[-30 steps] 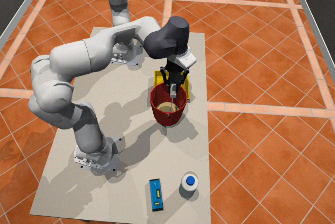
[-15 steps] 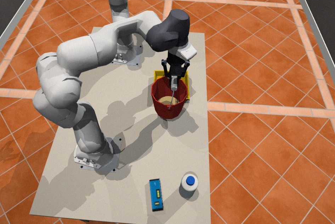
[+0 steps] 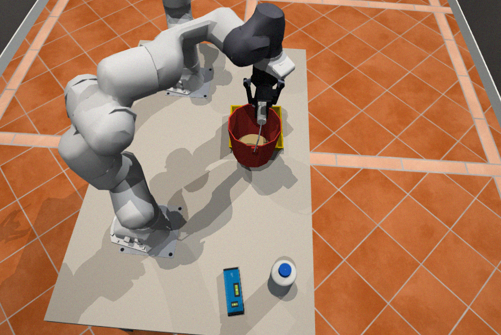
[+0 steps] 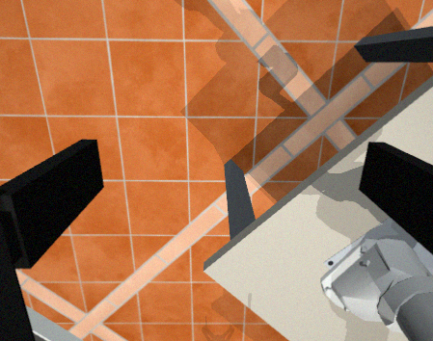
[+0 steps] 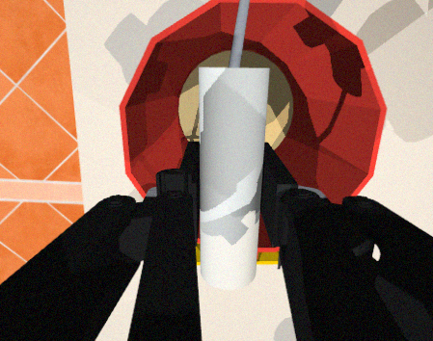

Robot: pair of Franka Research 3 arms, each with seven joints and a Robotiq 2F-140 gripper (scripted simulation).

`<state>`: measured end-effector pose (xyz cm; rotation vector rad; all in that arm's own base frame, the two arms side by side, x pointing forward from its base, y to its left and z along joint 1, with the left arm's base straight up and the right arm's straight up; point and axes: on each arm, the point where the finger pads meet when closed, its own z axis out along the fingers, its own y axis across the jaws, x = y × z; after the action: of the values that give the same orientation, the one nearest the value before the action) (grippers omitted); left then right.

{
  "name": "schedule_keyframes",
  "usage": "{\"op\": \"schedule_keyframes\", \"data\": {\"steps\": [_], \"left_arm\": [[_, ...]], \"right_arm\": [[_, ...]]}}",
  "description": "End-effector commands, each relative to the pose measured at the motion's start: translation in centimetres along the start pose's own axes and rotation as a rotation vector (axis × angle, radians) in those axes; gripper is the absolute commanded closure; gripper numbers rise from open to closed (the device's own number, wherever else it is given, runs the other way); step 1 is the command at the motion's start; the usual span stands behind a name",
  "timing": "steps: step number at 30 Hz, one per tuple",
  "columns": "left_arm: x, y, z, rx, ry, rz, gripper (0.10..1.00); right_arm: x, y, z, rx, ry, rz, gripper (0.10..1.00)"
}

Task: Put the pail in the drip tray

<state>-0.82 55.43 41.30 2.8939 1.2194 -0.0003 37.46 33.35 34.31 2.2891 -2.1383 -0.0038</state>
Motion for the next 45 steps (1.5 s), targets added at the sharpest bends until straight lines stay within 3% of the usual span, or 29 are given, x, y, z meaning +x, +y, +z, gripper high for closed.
{"op": "schedule_keyframes", "data": {"steps": [1, 23, 45], "left_arm": [[0.0, 0.0, 0.0, 0.001, 0.001, -0.002, 0.098], [0.0, 0.0, 0.0, 0.001, 0.001, -0.002, 0.098], [0.0, 0.0, 0.0, 0.001, 0.001, -0.002, 0.098]], "right_arm": [[-1.3, -0.2, -0.4, 0.008, -0.005, 0.034, 0.999], [-7.3, -0.8, -0.4, 0.008, -0.005, 0.034, 0.999], [-11.4, -1.1, -0.5, 0.008, -0.005, 0.034, 0.999]]}}
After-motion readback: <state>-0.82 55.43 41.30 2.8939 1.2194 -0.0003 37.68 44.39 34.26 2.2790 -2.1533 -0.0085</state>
